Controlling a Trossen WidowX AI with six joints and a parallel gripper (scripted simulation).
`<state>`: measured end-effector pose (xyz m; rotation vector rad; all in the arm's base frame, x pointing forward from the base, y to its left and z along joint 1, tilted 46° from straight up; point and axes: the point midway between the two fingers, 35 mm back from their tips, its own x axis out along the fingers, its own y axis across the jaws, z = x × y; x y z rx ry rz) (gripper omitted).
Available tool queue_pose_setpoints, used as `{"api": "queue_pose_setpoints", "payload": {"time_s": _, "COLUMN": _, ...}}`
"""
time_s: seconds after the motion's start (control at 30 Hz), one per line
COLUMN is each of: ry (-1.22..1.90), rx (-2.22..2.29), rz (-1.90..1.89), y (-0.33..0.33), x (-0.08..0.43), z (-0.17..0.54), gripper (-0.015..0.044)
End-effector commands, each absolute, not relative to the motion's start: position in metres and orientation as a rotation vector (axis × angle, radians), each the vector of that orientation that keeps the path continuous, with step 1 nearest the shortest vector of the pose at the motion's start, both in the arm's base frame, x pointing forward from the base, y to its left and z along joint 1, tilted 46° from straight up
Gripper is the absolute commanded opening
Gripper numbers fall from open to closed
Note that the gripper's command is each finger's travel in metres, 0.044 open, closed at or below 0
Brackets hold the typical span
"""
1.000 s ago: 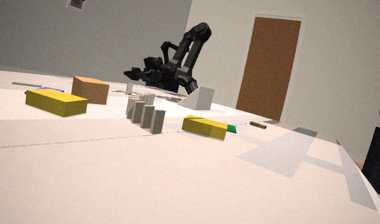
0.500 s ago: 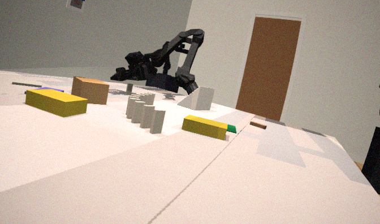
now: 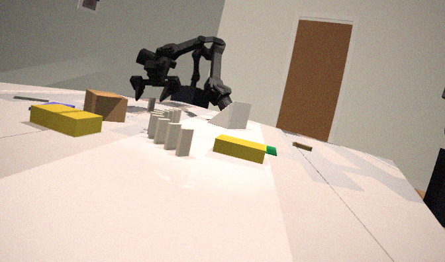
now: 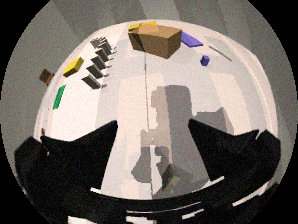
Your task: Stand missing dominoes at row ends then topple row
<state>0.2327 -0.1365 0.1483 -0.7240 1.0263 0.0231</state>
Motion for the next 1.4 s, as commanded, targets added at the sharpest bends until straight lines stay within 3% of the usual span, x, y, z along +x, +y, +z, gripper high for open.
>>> {"api": "queue_pose_setpoints", "payload": {"time_s": 0.0, "ry": 1.687, "rx": -1.444, "rz": 0.428, "y": -0.109, "x": 0.205, "z": 0.2, "gripper": 0.044}}
{"api": "queue_pose_setpoints", "payload": {"time_s": 0.23, "ry": 1.817, "rx": -1.616, "rz": 0.552, "y": -0.106, "x": 0.194, "z": 0.219, "gripper": 0.044}}
{"api": "queue_pose_setpoints", "payload": {"time_s": 0.87, "ry": 1.817, "rx": -1.616, "rz": 0.552, "y": -0.106, "x": 0.194, "z": 0.219, "gripper": 0.044}}
{"api": "queue_pose_setpoints", "payload": {"time_s": 1.37, "ry": 1.818, "rx": -1.619, "rz": 0.548, "y": -0.153, "x": 0.191, "z": 0.174, "gripper": 0.044}}
